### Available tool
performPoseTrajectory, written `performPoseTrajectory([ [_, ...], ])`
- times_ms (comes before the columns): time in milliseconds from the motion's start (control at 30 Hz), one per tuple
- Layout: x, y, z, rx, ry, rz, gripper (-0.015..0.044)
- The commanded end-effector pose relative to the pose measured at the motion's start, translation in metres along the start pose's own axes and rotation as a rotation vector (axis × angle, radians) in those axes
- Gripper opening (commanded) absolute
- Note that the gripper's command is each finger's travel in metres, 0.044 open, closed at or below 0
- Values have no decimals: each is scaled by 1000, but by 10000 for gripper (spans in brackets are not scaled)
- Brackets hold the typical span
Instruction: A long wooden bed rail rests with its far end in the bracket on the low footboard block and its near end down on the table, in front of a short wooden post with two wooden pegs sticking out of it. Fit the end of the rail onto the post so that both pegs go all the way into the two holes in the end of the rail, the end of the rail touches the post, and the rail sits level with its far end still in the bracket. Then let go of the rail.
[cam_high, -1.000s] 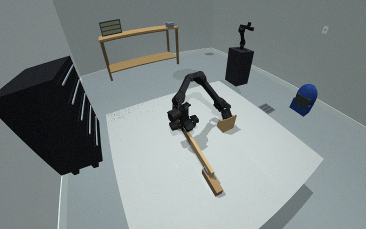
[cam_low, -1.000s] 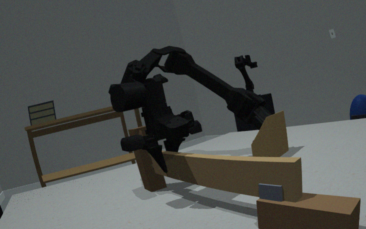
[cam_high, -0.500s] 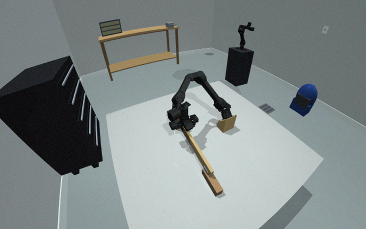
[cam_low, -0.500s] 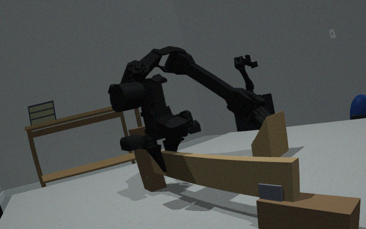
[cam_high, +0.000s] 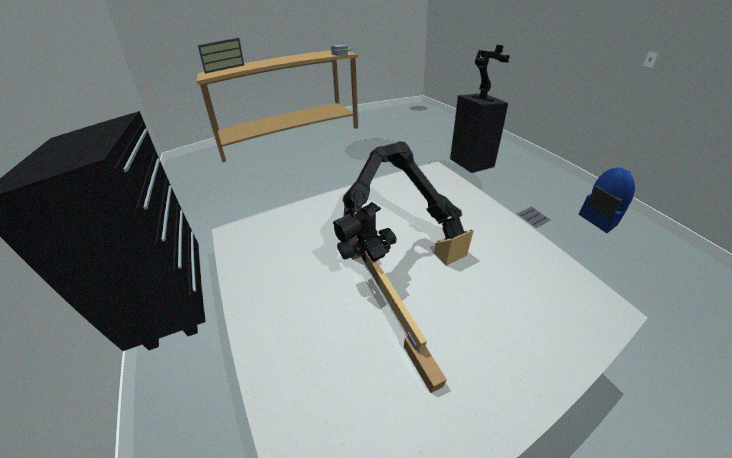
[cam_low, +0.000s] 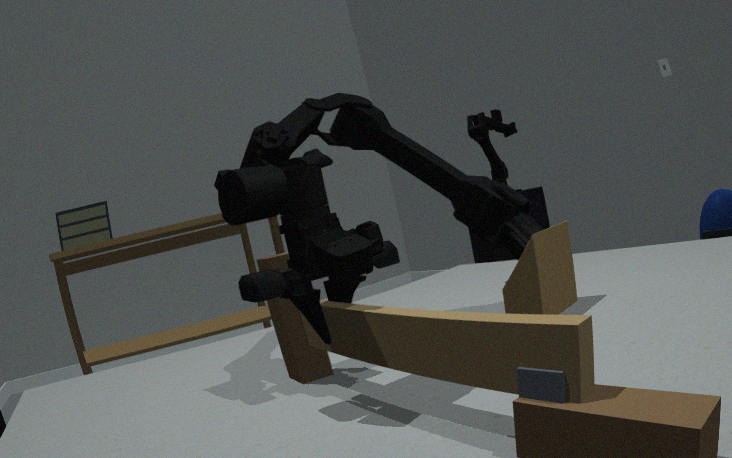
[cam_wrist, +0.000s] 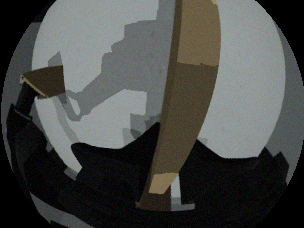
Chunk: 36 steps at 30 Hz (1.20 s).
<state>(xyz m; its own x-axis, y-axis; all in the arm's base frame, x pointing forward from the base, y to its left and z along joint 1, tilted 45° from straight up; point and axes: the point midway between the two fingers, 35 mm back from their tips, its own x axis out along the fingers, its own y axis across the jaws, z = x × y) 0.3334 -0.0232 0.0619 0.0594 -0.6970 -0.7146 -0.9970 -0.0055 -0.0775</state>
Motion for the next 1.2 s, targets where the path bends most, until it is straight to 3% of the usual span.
performPoseTrajectory([
  [0,-1,0,-2,-5,1,-3,0],
  [1167,-2,0,-13,-5,1,-3,0],
])
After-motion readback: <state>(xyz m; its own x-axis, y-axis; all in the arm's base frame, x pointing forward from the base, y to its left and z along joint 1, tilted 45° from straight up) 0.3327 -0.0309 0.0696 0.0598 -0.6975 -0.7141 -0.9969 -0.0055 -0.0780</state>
